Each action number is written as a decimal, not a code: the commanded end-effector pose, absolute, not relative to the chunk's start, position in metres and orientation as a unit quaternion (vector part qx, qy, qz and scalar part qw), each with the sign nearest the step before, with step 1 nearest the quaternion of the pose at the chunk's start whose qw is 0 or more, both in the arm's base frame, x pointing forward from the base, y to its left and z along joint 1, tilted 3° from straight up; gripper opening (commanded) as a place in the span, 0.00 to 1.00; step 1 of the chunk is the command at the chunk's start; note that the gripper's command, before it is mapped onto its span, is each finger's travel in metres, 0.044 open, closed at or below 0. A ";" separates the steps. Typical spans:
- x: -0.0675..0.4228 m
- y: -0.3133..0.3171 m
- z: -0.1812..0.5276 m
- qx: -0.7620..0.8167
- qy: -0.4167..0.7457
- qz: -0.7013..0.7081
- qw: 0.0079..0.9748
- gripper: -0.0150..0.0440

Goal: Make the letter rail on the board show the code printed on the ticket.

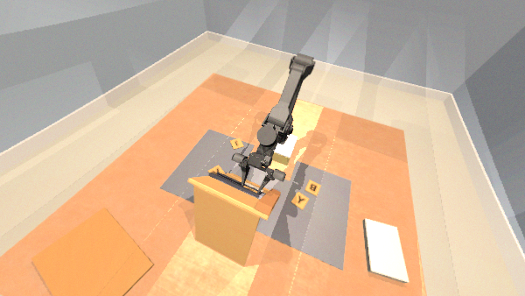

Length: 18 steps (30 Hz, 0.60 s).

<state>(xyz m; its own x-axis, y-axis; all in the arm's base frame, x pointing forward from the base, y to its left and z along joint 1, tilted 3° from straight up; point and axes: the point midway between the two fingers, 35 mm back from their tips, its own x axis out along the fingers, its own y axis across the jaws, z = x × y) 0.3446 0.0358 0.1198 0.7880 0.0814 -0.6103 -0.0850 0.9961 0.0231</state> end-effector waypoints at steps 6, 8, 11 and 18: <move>0.344 0.040 0.121 -0.001 0.321 0.041 0.946 0.25; 0.344 0.040 0.120 -0.003 0.323 0.044 0.946 0.30; 0.344 0.040 0.120 -0.003 0.323 0.044 0.946 0.43; 0.341 0.039 0.122 -0.002 0.321 0.041 0.946 0.74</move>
<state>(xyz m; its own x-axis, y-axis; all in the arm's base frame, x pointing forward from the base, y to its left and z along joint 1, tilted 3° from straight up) 0.3438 0.0398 0.1200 0.7883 0.0817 -0.6098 -0.0850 0.9961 0.0235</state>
